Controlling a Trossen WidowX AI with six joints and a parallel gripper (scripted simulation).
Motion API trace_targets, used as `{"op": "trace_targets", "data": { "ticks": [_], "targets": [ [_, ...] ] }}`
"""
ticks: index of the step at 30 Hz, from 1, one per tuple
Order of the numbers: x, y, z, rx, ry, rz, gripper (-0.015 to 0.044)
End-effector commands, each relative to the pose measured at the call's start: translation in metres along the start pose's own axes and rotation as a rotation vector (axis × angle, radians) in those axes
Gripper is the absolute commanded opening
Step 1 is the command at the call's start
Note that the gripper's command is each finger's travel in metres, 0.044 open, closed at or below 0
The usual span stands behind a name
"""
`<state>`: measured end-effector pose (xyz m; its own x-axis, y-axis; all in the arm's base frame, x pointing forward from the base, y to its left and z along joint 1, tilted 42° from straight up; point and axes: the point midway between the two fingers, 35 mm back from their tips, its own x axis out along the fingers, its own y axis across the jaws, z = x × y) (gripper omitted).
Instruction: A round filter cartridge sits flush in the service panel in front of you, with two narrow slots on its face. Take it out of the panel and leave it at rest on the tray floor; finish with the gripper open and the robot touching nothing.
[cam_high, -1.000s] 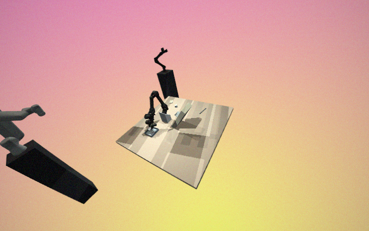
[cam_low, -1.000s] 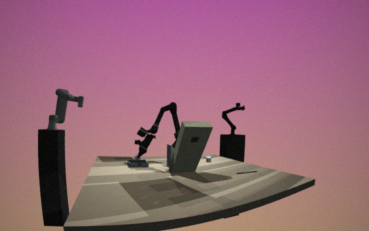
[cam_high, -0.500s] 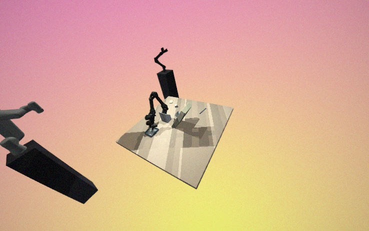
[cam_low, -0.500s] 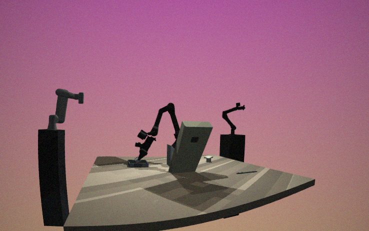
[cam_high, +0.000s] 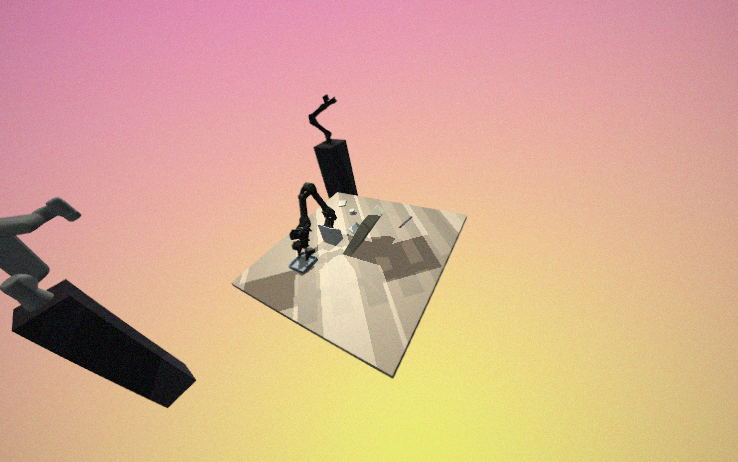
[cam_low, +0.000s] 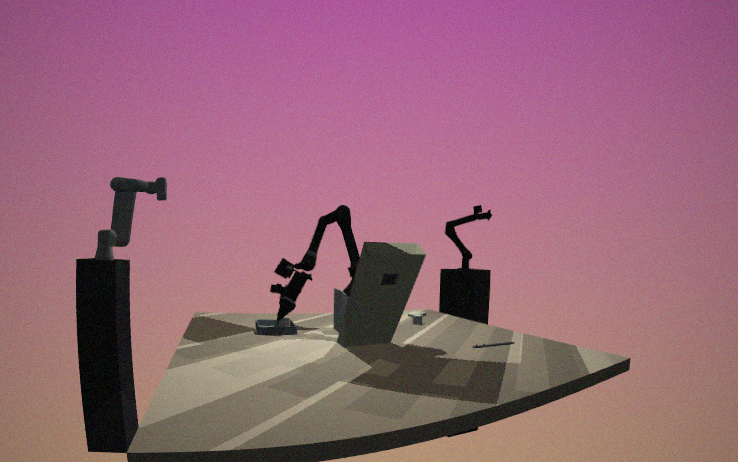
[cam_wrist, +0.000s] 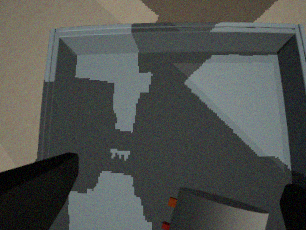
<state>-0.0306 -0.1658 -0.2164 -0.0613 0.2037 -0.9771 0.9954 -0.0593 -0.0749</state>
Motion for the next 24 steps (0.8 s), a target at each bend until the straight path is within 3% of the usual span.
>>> {"op": "trace_targets", "data": {
  "ticks": [1, 5, 24],
  "targets": [
    [-0.029, 0.0, 0.023, 0.003, -0.019, 0.0, 0.044],
    [-0.057, 0.0, 0.035, 0.003, -0.018, 0.001, 0.044],
    [-0.044, -0.001, 0.032, 0.002, -0.029, -0.004, 0.044]
  ]
}}
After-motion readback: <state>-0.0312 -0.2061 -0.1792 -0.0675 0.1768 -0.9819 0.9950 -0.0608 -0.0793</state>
